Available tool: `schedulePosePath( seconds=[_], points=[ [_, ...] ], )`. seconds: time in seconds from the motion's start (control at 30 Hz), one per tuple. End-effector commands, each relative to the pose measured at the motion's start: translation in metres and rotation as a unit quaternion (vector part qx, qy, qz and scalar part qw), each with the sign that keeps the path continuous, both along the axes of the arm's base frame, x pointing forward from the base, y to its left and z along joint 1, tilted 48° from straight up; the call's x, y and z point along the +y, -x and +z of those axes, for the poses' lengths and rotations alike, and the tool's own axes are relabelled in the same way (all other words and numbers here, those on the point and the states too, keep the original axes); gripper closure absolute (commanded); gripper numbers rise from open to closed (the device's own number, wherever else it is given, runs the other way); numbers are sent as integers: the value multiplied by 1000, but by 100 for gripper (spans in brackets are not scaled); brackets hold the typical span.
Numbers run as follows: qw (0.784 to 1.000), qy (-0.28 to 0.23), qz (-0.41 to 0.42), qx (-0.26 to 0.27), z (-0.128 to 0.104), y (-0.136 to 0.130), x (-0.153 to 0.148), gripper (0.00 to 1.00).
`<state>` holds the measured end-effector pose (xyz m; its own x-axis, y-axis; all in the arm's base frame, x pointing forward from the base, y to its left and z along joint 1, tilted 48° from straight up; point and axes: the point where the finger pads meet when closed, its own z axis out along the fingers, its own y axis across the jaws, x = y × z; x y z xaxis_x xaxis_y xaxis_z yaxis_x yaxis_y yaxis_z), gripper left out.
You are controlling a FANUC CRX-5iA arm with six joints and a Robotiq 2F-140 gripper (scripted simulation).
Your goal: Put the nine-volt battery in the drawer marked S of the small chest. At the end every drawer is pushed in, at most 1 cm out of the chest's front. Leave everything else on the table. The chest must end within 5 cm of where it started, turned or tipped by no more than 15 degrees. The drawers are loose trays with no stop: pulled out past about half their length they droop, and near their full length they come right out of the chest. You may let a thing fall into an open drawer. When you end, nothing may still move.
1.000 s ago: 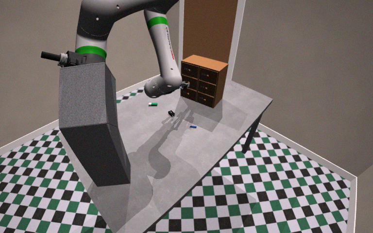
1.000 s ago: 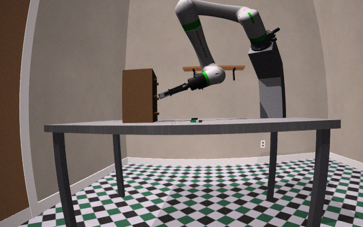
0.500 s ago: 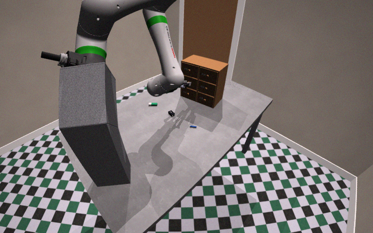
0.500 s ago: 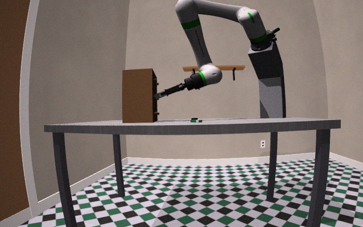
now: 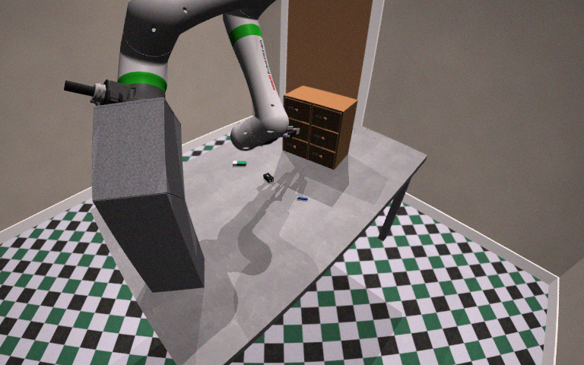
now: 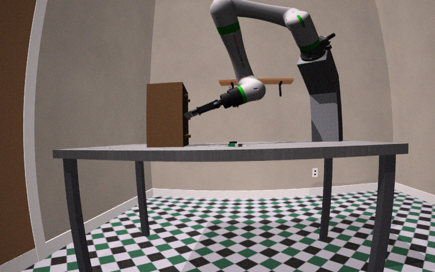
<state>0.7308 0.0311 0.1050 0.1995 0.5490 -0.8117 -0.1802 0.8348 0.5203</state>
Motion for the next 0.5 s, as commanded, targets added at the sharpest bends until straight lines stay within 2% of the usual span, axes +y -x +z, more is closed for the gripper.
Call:
schedulePosePath(
  seconds=[0.0, 0.43, 0.47],
  points=[
    [1000, 0, 0, 0, 0, 0, 0, 80],
    [1000, 0, 0, 0, 0, 0, 0, 80],
    [1000, 0, 0, 0, 0, 0, 0, 92]
  ],
)
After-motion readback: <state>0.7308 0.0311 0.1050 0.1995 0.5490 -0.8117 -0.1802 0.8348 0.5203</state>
